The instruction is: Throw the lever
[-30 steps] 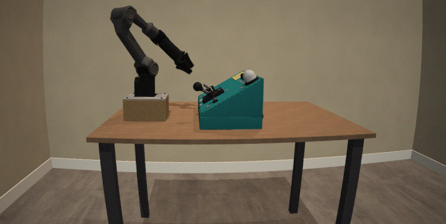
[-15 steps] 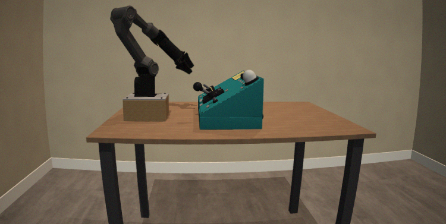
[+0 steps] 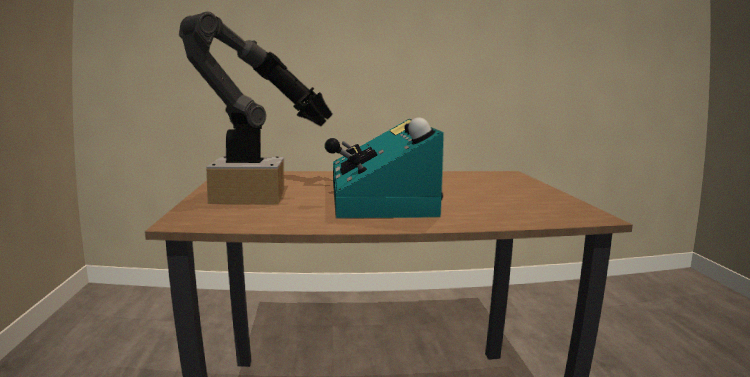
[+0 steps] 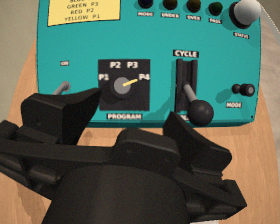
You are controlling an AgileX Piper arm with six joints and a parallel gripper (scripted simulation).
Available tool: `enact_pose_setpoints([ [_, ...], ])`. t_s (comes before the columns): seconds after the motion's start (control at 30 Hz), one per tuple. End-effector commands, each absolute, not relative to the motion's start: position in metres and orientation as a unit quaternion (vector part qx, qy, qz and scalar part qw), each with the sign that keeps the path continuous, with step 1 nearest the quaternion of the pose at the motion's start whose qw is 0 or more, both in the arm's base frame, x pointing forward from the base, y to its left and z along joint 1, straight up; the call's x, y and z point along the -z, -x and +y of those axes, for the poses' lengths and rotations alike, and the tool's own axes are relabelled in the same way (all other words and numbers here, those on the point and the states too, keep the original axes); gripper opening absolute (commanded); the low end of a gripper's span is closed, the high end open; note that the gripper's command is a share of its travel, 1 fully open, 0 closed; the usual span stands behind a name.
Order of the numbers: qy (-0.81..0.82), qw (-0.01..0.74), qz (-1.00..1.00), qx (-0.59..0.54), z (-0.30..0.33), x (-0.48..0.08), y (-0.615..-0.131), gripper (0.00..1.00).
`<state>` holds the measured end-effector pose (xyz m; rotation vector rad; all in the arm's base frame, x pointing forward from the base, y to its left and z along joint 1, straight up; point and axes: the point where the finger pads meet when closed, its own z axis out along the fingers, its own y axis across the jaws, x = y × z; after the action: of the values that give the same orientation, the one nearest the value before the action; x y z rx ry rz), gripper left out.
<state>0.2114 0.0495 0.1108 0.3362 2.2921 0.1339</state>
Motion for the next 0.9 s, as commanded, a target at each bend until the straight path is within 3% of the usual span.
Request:
enact_pose_setpoints([
  [0.0, -0.16, 0.41, 0.898, 0.015, 0.007, -0.108, -0.213, 1.0],
  [0.13, -0.195, 0.411, 0.885, 0.101, -0.045, -0.105, -0.205, 1.0],
  [0.87, -0.195, 0.411, 0.884, 0.103, -0.046, -0.105, -0.205, 1.0],
])
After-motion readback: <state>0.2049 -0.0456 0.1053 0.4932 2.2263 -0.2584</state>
